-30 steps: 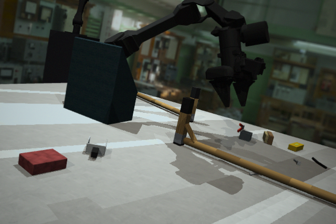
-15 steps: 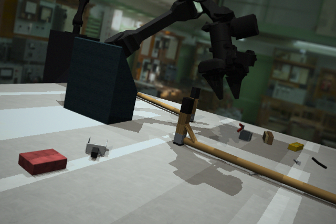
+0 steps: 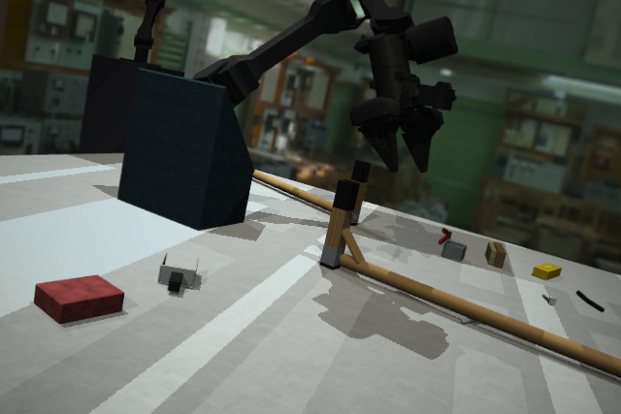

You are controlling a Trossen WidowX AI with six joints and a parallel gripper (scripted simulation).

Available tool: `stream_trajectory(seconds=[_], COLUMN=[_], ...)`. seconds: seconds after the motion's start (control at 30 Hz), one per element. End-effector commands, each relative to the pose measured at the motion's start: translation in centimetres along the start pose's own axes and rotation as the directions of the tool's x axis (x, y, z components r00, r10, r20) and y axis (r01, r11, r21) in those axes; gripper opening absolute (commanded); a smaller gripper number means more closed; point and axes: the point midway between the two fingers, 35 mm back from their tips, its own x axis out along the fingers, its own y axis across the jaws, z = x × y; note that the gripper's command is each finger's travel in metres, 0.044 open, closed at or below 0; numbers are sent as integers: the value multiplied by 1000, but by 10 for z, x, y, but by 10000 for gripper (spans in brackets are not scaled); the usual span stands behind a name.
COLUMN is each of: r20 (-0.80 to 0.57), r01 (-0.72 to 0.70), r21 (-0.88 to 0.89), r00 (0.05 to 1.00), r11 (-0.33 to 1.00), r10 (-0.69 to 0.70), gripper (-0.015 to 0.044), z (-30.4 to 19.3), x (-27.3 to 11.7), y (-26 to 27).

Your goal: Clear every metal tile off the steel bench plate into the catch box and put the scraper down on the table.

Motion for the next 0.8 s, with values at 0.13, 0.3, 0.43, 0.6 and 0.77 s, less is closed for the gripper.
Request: stream_trajectory(seconds=[0.13, 0.3, 0.43, 0.6, 0.77], r20=[32, 48, 62, 78, 95], r01=[-8, -10, -11, -12, -13], r21=[-9, -14, -17, -22, -27], r00=[999, 999, 998, 997, 995], r11=[1000, 1000, 1000, 1000, 1000], r10=[9, 10, 12, 14, 16], gripper=[440, 440, 440, 440, 440], z=[-15, -24, -31, -41, -51], x=[-13, -19, -23, -29, -34], y=[2, 2, 1, 1, 1])
